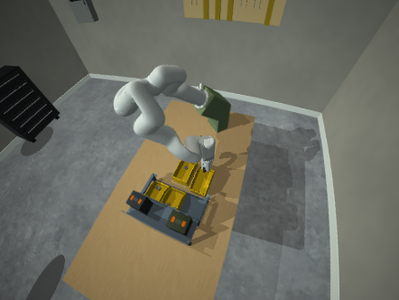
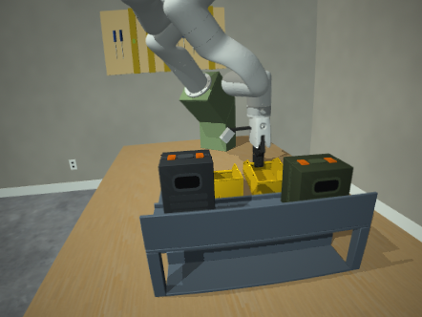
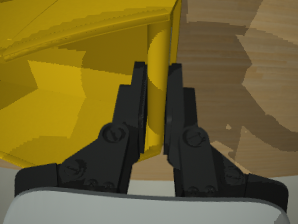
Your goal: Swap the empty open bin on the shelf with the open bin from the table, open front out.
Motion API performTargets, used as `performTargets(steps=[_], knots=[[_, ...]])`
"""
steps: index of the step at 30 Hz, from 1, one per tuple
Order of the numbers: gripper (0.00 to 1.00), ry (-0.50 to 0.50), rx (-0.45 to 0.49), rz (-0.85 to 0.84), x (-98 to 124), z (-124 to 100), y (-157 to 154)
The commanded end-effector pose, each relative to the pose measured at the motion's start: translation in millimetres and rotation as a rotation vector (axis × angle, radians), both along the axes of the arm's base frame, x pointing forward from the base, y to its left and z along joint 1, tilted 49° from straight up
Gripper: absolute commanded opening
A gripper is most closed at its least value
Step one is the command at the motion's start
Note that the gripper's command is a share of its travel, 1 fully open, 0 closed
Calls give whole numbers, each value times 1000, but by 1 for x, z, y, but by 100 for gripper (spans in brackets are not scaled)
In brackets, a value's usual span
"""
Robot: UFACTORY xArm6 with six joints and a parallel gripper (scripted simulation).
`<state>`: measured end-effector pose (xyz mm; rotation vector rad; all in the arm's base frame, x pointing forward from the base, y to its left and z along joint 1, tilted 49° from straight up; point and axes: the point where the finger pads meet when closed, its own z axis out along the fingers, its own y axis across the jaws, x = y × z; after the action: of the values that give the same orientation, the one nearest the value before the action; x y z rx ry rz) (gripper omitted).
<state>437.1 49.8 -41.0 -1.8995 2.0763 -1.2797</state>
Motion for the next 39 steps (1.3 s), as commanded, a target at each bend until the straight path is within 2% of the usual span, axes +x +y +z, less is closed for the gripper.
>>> performTargets(steps=[1, 39], knots=[[0, -1, 1, 1, 1, 0, 0], [0, -1, 1, 1, 17, -20, -15]])
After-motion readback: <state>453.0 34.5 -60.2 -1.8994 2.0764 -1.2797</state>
